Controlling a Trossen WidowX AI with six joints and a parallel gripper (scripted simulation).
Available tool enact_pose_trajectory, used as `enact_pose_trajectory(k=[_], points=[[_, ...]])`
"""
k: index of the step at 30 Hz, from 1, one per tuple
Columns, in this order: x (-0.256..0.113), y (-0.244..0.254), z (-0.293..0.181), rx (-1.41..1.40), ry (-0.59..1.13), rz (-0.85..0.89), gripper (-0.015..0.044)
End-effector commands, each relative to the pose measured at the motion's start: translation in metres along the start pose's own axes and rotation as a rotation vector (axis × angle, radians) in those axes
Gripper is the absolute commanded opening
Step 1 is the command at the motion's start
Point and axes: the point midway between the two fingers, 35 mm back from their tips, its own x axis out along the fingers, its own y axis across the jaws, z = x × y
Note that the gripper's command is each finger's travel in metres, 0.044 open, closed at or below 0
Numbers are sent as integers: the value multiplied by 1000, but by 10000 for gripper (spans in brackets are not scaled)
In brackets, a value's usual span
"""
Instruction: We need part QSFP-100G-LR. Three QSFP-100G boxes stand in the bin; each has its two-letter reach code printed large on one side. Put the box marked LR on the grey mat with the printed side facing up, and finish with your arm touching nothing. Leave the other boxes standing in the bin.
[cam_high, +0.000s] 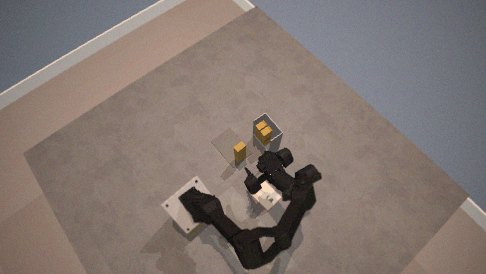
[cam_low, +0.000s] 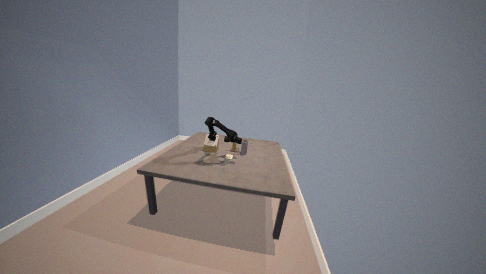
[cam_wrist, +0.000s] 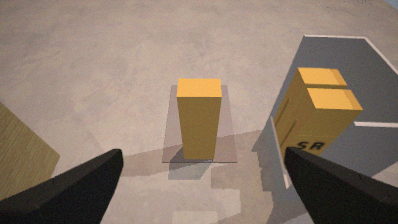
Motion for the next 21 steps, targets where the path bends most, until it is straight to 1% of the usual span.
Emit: enact_pose_trajectory(k=[1,5,8,21], points=[[-5,0,6,3,0,-4,440],[-8,0,11,3,-1,-4,440],[-2,0,9,0,1,0,440],[37,-1,48,-1,1,0,440]])
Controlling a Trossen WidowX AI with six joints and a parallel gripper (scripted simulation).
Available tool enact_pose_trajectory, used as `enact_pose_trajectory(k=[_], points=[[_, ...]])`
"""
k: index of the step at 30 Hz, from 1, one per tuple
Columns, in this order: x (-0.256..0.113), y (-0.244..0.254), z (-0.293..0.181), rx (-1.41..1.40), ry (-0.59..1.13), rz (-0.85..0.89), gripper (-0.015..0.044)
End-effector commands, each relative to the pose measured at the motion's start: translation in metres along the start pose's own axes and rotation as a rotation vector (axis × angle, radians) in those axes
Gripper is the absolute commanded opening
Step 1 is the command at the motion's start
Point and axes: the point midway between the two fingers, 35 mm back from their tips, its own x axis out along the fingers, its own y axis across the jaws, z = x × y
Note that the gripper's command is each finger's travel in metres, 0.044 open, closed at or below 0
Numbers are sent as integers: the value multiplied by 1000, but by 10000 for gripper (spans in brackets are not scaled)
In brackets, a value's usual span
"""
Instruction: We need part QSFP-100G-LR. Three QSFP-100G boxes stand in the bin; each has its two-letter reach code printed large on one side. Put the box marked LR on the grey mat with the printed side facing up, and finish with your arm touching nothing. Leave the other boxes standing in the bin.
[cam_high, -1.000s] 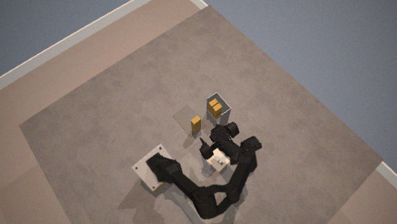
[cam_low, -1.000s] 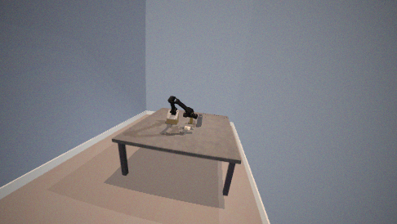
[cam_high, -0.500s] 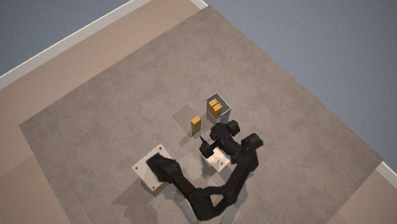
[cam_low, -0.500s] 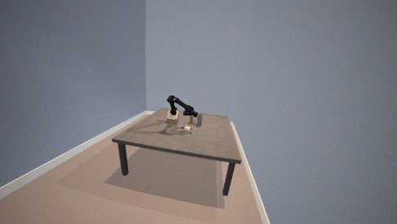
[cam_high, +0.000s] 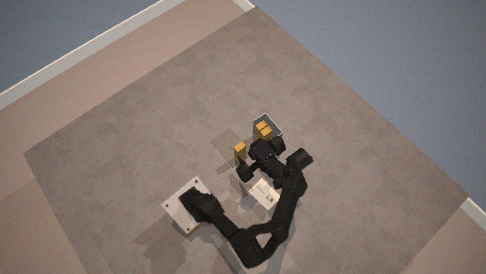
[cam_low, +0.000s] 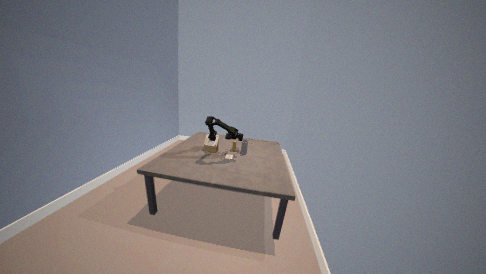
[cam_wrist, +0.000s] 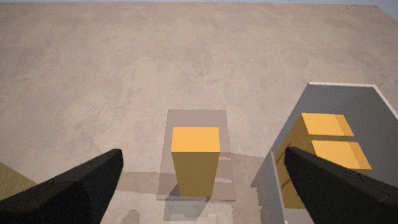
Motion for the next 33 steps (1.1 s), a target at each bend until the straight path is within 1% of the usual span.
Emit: enact_pose_trajectory(k=[1,6,11,20,25,33], points=[[13,2,12,5,-2,5,440],[27,5,27,5,-5,5,440],[29,6,29,5,7,5,440],[26,4,36,7,174,-19,440],[26,4,37,9,189,-20,440],[35,8,38,49,371,54,440]])
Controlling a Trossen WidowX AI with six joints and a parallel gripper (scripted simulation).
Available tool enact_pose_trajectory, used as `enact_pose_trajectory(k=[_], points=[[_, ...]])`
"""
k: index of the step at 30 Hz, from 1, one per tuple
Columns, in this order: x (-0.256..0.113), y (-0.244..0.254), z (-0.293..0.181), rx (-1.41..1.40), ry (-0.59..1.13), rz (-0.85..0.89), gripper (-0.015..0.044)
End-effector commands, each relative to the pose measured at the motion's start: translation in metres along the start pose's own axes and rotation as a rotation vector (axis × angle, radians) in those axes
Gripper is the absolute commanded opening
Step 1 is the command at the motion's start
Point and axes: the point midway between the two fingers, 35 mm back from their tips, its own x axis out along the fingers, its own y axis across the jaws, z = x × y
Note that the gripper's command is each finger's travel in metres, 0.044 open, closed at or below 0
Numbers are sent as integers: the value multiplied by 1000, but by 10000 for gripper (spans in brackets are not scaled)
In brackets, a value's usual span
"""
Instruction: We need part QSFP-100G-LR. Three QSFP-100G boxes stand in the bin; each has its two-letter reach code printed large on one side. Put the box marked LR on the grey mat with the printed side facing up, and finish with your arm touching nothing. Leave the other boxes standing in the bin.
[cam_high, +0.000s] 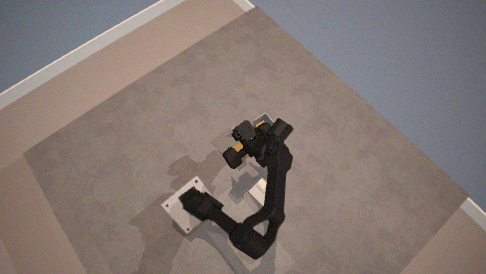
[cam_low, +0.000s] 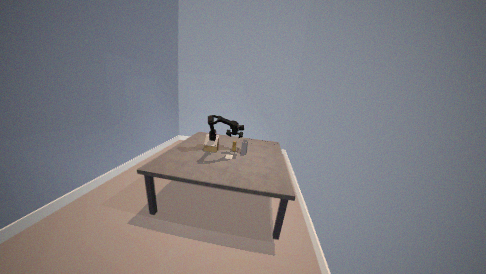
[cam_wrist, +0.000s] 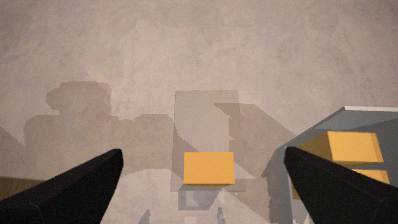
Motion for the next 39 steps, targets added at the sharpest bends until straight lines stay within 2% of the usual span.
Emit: enact_pose_trajectory(k=[1,10,20,27,39], points=[[4,2,2,14,99,31,440],[7,3,8,25,342,48,440],[5,-2,21,3,602,-23,440],[5,-2,22,2,630,-29,440],[10,-1,26,20,832,-17,440]])
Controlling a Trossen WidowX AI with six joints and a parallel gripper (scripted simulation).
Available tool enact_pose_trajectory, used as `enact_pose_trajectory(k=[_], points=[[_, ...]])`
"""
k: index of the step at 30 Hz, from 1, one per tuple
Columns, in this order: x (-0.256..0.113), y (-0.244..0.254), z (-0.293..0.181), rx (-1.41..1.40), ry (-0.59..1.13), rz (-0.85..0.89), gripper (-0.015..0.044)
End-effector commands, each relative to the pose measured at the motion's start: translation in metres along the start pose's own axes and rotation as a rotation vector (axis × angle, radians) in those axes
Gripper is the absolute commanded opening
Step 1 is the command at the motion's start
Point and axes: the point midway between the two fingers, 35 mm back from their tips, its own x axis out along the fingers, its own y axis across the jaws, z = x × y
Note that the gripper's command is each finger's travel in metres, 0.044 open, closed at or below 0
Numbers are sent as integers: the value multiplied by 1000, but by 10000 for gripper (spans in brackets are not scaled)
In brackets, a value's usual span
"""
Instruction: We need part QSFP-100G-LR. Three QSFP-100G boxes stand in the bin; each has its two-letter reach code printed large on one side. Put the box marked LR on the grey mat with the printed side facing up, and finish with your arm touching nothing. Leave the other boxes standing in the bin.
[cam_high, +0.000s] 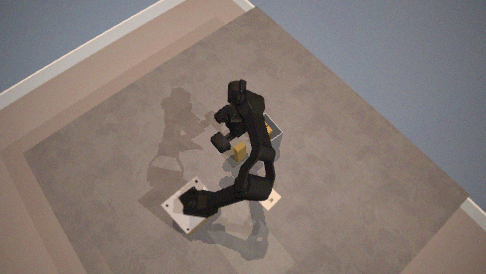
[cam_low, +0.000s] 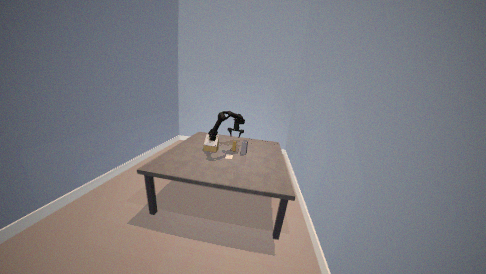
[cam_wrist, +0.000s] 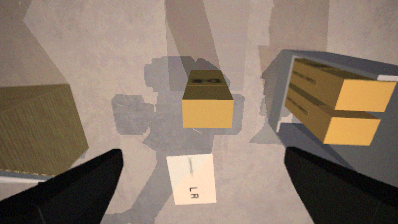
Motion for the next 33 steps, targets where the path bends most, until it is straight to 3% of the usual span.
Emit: enact_pose_trajectory(k=[1,14,33], points=[[0,-1,3,5,69,-6,440],[-3,-4,12,2,276,-49,440],[14,-2,59,10,298,-21,440]])
